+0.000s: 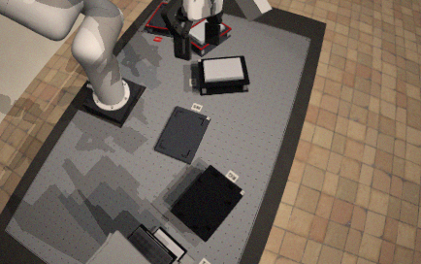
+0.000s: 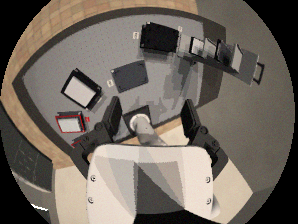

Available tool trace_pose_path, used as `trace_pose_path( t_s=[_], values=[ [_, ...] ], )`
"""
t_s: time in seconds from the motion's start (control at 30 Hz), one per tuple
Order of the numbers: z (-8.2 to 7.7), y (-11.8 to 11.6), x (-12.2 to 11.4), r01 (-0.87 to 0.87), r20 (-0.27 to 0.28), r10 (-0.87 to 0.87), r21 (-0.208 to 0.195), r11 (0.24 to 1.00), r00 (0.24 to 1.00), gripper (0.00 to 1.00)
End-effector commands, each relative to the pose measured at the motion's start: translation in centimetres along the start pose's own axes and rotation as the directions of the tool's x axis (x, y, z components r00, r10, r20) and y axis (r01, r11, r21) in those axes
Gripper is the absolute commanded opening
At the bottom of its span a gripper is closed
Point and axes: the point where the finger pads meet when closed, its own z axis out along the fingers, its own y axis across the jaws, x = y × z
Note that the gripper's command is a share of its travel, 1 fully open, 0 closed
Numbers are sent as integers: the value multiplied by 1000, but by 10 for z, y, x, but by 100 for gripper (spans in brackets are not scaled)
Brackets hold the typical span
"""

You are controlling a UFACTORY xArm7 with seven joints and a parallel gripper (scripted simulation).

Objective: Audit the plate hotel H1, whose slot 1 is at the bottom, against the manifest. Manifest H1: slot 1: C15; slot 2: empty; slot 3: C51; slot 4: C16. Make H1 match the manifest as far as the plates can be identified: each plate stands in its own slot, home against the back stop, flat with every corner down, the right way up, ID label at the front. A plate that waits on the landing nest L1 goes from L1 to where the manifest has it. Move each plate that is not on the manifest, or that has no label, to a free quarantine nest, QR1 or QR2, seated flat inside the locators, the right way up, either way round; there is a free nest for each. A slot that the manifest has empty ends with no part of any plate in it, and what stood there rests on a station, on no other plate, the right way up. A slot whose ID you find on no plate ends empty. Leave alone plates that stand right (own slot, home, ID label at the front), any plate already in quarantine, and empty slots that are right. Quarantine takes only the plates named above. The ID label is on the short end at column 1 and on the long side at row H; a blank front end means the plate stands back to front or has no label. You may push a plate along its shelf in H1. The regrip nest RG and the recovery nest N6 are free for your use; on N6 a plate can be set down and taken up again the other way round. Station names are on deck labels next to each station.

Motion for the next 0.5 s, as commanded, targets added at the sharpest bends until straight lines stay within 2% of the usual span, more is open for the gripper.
trace_pose_path(
  t_s=[0.0, 0.27, 0.47],
  values=[
    [5, -4, 6, -69, 23, 68, 18, 997, 997, 100],
    [25, -10, 25, -314, 114, 307, 54, 948, 945, 100],
    [40, -12, 38, -489, 184, 472, 56, 871, 862, 100]
  ],
)
